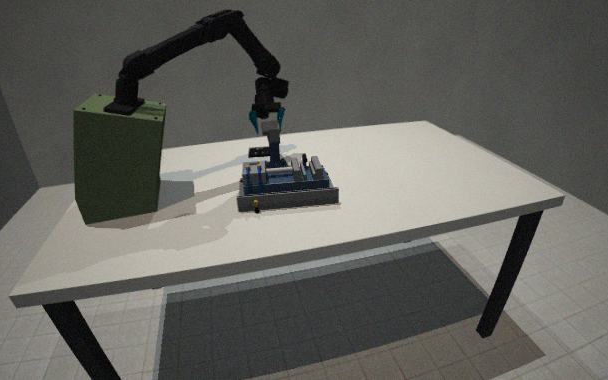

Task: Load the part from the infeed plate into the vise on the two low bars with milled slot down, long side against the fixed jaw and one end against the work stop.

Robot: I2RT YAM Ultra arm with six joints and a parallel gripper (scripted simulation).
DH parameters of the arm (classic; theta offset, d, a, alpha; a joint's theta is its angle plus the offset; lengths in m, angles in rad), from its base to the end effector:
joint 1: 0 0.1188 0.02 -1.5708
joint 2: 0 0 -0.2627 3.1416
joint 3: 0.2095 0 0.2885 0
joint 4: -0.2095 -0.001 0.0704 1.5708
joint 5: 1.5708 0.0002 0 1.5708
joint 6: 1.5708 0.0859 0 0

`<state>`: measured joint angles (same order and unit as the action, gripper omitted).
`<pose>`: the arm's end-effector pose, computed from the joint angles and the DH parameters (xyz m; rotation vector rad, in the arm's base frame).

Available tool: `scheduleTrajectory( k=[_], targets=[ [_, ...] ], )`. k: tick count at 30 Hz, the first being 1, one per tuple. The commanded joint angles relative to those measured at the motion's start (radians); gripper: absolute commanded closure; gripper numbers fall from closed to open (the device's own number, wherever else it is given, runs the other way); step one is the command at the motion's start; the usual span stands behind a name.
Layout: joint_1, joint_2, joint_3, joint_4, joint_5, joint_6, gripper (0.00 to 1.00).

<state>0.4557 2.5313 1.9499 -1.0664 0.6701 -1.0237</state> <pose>0.4660 0.1701 0.0272 1.8786 -2.0040 0.8884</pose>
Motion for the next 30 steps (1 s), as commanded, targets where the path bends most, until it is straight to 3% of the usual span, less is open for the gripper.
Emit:
scheduleTrajectory(
  k=[1,12,30],
  targets=[
    [-0.013,-0.064,-0.026,0.044,-0.030,-0.030,0.19],
    [-0.034,-0.121,-0.102,0.124,-0.098,-0.082,0.19],
    [-0.095,-0.232,-0.250,0.280,-0.278,-0.193,0.19]
  ],
)
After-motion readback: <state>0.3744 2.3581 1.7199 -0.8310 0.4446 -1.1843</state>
